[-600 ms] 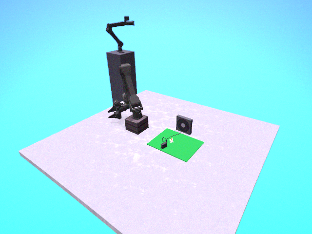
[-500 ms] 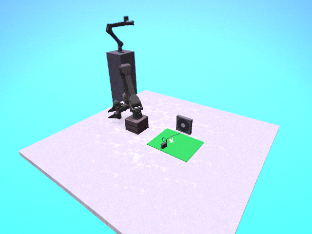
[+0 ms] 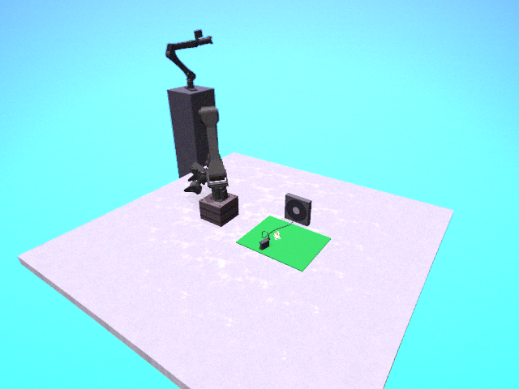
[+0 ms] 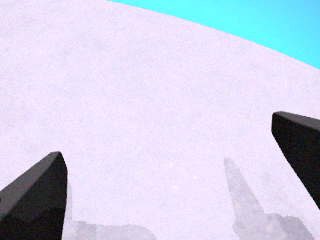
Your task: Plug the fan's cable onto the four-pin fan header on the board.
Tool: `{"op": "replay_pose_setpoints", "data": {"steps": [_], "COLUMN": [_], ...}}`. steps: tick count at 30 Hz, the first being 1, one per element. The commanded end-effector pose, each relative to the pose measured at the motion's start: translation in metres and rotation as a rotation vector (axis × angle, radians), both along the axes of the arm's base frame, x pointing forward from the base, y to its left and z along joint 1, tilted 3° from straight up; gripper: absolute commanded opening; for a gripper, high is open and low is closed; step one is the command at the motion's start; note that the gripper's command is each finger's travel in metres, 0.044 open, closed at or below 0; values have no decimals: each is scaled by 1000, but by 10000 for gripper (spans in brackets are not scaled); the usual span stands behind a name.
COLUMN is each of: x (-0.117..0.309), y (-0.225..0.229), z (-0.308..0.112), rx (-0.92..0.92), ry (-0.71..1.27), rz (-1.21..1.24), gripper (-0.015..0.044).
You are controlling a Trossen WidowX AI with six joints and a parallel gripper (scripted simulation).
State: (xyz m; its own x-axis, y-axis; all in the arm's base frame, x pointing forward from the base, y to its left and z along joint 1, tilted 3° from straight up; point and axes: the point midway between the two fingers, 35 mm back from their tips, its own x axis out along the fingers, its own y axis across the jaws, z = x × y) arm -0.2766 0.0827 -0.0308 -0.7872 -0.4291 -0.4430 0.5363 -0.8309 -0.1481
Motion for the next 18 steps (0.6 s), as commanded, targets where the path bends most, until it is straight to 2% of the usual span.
{"op": "replay_pose_setpoints", "data": {"steps": [1,9,18], "x": [5,41,127], "y": [41,134,227], "z": [-2,-1,7], "rx": [44,124,188], "ry": [-34,-132,-285], "rz": [-124,-418,-763], "gripper": [440,440,440]}}
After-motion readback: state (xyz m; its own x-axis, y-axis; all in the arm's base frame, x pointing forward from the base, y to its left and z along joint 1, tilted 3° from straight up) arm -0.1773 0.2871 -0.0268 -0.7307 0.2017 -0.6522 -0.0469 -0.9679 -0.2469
